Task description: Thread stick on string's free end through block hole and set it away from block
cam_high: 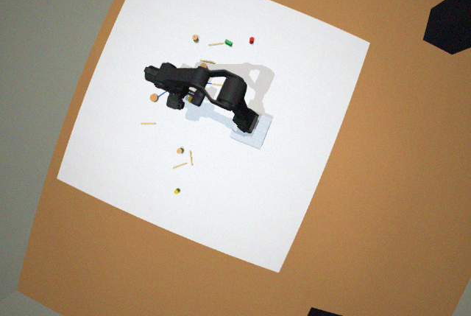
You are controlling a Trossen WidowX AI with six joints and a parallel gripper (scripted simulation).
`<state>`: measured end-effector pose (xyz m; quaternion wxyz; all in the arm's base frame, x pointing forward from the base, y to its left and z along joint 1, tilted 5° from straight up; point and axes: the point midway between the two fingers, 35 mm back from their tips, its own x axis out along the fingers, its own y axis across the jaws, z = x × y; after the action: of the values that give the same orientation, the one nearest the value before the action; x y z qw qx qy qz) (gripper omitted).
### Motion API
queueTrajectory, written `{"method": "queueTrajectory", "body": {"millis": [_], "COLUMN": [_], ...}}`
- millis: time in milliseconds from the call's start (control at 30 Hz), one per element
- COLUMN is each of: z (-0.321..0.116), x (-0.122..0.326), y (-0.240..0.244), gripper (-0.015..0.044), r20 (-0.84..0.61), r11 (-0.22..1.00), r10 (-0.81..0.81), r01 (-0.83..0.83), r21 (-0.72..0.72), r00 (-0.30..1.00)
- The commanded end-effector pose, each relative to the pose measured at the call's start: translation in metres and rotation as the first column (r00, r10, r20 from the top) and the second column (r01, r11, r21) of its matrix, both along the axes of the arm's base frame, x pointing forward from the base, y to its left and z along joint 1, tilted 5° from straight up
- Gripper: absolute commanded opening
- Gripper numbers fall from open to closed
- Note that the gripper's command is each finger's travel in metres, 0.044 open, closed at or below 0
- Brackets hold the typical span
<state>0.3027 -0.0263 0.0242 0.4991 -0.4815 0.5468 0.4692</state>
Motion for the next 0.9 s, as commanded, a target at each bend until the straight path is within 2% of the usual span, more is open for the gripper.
{"method": "queueTrajectory", "body": {"millis": [0, 233, 600, 867], "z": [0.0, 0.0, 0.0, 0.0], "x": [0.0, 0.0, 0.0, 0.0], "y": [0.0, 0.0, 0.0, 0.0], "gripper": [0.0414, 0.0236, 0.0236, 0.0026], "r20": [0.0, 0.0, 0.0, 0.0], "r11": [1.0, 1.0, 1.0, 1.0], "r10": [0.0, 0.0, 0.0, 0.0], "r01": [0.0, 0.0, 0.0, 0.0], "r21": [0.0, 0.0, 0.0, 0.0], "r00": [1.0, 1.0, 1.0, 1.0]}}
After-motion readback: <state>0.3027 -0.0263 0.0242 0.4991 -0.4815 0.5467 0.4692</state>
